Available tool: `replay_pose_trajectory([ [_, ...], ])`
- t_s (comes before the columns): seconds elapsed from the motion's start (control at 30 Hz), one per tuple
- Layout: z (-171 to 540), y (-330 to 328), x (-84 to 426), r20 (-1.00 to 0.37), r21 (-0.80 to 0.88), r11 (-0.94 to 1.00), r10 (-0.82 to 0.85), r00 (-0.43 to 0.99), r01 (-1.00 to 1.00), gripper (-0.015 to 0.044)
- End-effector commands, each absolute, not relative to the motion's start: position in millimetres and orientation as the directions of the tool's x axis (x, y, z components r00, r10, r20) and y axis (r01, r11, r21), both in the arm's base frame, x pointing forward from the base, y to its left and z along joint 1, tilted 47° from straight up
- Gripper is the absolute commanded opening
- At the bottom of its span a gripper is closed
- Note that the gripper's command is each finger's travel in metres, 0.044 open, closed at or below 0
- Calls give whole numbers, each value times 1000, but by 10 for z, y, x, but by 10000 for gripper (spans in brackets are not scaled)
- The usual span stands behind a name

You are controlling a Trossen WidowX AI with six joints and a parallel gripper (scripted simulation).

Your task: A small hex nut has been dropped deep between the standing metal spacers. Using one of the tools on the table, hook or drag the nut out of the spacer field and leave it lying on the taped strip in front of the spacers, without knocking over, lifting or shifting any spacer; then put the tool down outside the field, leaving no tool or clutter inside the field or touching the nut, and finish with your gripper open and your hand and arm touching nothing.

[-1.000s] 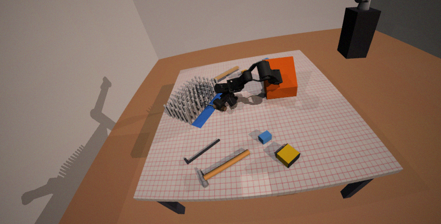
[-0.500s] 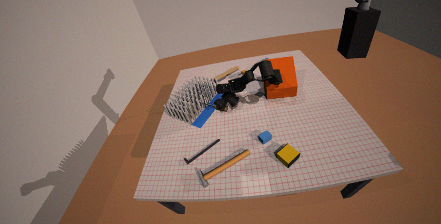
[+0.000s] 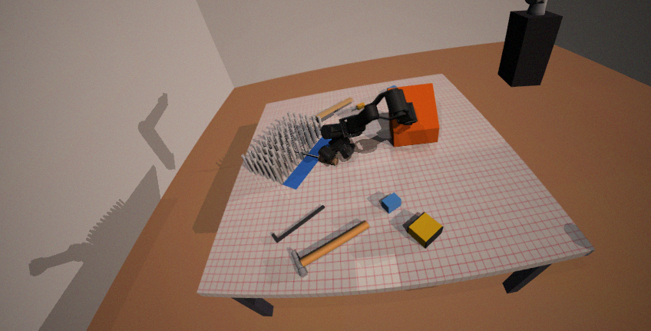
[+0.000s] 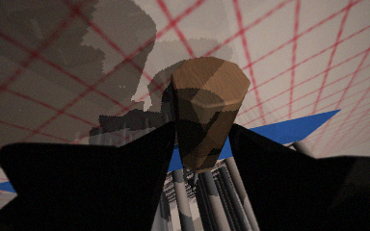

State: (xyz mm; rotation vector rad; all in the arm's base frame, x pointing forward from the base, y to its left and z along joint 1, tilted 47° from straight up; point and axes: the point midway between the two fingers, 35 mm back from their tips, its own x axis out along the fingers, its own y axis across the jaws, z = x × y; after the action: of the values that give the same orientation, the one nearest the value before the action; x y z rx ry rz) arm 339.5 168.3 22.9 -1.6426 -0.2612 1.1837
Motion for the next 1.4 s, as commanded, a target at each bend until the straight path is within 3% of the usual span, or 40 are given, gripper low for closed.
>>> replay_pose_trajectory([
  [0.0,235,1680,3366,-566,-824,-429,661,493,-370,0],
  [1.37,312,1733,3128,-566,-823,-429,661,492,-372,0],
])
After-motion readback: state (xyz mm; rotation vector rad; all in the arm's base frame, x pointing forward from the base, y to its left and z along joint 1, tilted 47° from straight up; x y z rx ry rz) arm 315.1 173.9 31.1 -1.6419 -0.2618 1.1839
